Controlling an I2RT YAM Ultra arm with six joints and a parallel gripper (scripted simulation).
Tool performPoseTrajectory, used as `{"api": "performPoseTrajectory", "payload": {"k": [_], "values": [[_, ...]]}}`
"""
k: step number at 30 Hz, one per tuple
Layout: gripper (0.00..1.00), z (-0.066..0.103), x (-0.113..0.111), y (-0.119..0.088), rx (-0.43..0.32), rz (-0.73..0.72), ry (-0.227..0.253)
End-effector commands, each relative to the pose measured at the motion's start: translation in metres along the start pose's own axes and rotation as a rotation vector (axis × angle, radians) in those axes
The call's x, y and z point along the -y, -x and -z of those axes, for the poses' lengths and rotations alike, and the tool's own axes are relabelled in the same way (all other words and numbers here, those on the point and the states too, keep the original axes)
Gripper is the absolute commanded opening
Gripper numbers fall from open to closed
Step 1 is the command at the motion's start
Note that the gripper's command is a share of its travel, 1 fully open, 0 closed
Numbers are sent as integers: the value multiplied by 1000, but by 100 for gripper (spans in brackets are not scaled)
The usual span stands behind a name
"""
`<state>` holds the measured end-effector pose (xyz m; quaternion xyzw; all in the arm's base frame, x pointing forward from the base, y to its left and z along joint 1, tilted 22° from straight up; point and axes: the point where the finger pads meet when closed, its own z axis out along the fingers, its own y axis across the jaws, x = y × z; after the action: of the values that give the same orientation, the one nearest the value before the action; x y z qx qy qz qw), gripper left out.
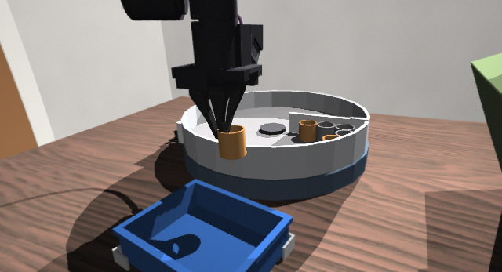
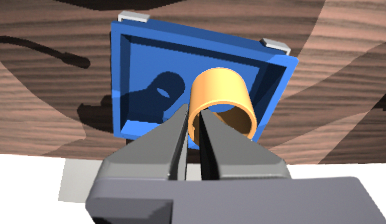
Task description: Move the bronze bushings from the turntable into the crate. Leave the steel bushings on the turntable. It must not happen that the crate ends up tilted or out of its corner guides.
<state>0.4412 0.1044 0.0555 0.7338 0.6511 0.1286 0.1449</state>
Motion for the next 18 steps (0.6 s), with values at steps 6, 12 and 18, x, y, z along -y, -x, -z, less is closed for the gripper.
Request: {"api": "performPoseTrajectory", "payload": {"k": [6, 12, 18], "values": [[0, 10, -19, -39, 32, -27, 0], [0, 10, -23, -51, 32, -27, 1], [0, 19, -31, -60, 21, -31, 20]]}}
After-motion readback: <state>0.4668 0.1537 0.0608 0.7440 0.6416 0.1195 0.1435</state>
